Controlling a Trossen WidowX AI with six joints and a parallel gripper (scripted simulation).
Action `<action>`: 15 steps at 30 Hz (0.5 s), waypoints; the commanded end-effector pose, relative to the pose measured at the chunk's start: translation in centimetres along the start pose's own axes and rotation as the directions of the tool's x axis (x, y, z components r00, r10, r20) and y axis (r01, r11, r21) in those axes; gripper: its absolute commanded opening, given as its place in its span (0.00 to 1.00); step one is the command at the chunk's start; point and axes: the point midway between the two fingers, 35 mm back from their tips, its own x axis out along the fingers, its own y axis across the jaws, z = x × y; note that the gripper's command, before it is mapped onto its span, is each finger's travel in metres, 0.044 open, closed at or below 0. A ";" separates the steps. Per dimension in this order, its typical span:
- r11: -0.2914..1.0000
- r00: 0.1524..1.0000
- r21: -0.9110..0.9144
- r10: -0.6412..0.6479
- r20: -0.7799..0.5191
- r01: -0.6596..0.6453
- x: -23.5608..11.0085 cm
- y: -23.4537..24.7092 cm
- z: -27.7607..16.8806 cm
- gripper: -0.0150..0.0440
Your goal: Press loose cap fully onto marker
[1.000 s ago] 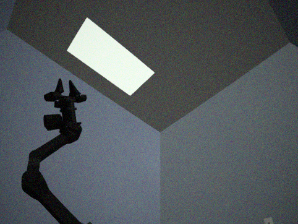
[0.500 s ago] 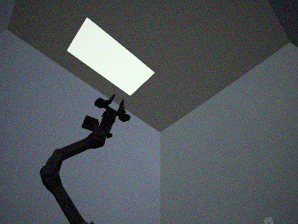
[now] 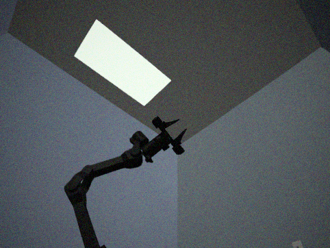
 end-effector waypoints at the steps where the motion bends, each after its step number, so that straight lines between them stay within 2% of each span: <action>1: 0.988 0.981 -0.048 0.138 -0.139 -0.146 1.4 5.0 -4.8 0.67; 5: 0.958 0.925 -0.060 0.253 -0.283 -0.280 1.9 9.0 -9.8 0.67; 8: 0.923 0.853 -0.045 0.333 -0.401 -0.381 1.6 11.9 -14.0 0.67; 15: 0.821 0.595 0.076 0.470 -0.652 -0.565 -1.6 17.0 -24.1 0.67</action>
